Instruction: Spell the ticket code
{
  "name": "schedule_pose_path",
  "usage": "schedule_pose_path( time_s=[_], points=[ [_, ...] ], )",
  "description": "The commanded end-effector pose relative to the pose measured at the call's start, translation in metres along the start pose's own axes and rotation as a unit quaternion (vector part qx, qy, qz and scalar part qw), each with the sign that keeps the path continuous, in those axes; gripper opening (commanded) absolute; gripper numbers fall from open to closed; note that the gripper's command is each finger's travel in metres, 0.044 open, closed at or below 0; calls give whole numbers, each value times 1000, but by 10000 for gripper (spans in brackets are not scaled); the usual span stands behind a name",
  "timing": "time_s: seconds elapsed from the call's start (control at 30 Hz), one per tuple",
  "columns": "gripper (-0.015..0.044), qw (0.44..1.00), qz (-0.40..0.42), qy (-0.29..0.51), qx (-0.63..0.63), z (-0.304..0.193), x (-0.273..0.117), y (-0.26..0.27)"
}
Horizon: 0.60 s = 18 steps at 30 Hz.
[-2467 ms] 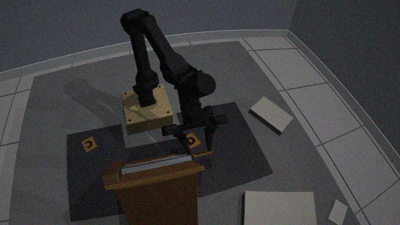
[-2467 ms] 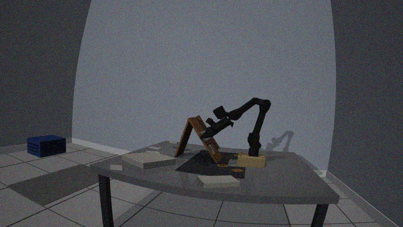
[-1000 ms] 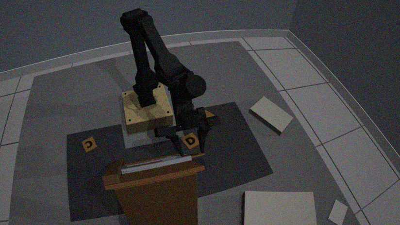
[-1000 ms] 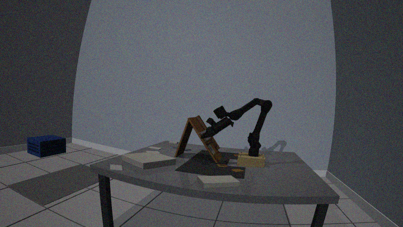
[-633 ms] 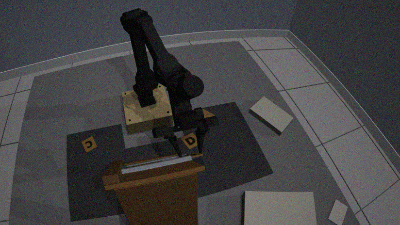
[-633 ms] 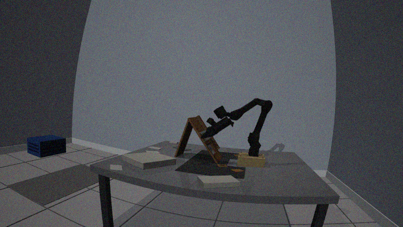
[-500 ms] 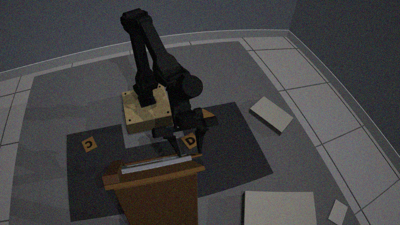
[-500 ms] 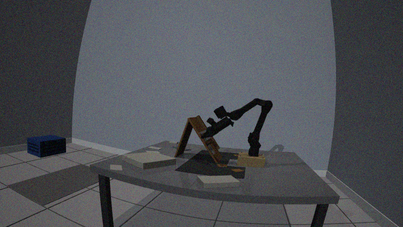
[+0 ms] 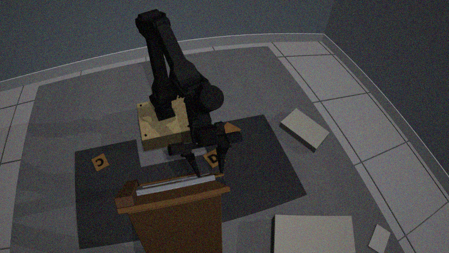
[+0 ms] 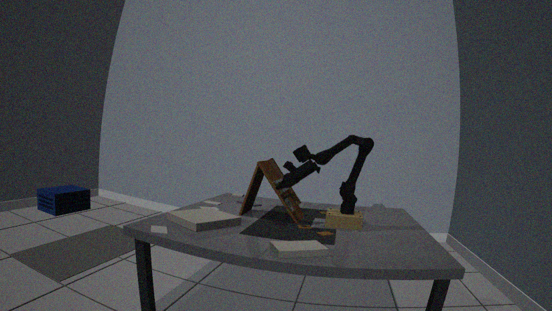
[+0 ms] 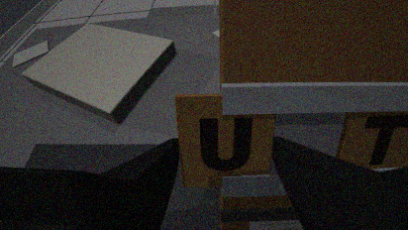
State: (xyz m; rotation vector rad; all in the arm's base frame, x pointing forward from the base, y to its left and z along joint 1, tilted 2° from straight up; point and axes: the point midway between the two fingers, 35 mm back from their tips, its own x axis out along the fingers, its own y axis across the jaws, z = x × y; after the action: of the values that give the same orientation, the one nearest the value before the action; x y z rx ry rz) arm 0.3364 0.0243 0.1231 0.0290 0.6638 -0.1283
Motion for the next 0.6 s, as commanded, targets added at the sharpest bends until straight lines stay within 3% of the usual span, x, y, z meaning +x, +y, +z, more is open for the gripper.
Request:
schedule_pose_path(
  time_s=[0.0,0.57],
  points=[
    [0,1000,2,-1,-2,0,0,-1],
    [0,1000,2,-1,-2,0,0,-10]
  ],
)
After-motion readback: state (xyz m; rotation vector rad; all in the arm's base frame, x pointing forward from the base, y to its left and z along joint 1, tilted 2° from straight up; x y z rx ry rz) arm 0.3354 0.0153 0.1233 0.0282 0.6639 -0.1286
